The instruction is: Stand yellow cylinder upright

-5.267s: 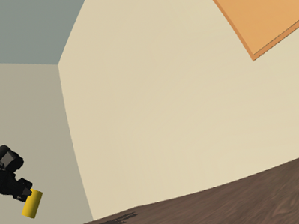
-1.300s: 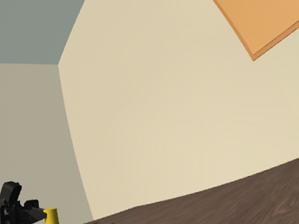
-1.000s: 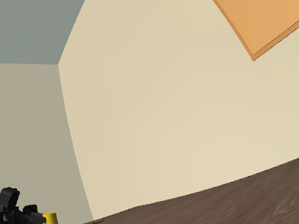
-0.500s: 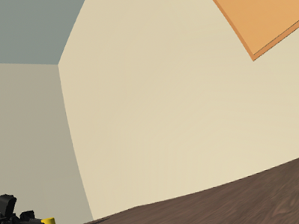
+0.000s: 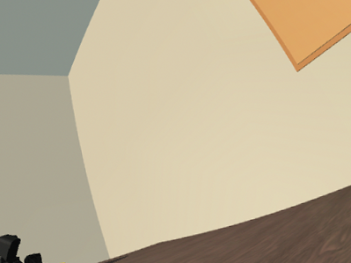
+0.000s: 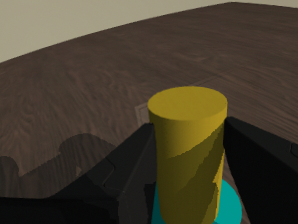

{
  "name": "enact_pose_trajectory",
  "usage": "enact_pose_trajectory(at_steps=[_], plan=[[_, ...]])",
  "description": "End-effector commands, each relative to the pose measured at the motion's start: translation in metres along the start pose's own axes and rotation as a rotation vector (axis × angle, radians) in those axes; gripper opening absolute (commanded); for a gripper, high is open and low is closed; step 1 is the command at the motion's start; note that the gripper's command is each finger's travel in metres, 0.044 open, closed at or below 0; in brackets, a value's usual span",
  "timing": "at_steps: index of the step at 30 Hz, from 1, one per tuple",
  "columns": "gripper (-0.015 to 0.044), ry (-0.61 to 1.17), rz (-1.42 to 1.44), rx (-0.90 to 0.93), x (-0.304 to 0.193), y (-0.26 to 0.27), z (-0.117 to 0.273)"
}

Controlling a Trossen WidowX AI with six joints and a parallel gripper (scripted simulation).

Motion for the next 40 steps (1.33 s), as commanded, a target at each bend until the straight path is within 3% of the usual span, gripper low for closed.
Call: enact_pose_trajectory(at_steps=[1,3,14,40], plan=[[0.0105,-0.006,-0.008,0.000,0.000,0.000,0.000],[0.0105,-0.006,-0.008,0.000,0.000,0.000,0.000],[0.0394,-0.006,-0.008,0.000,0.000,0.000,0.000],[0.0400,0.008,0.013,-0.026,0.049,0.003,-0.001]])
Point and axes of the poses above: the point midway between the two fingers, 35 mm back from their tips, its own z axis back along the fingers, its own y axis across the jaws, x = y × z, the point moved 10 cm from there along z, back along the fingers, and after that the axes turned 13 degrees about z, right-handed, at the moved point
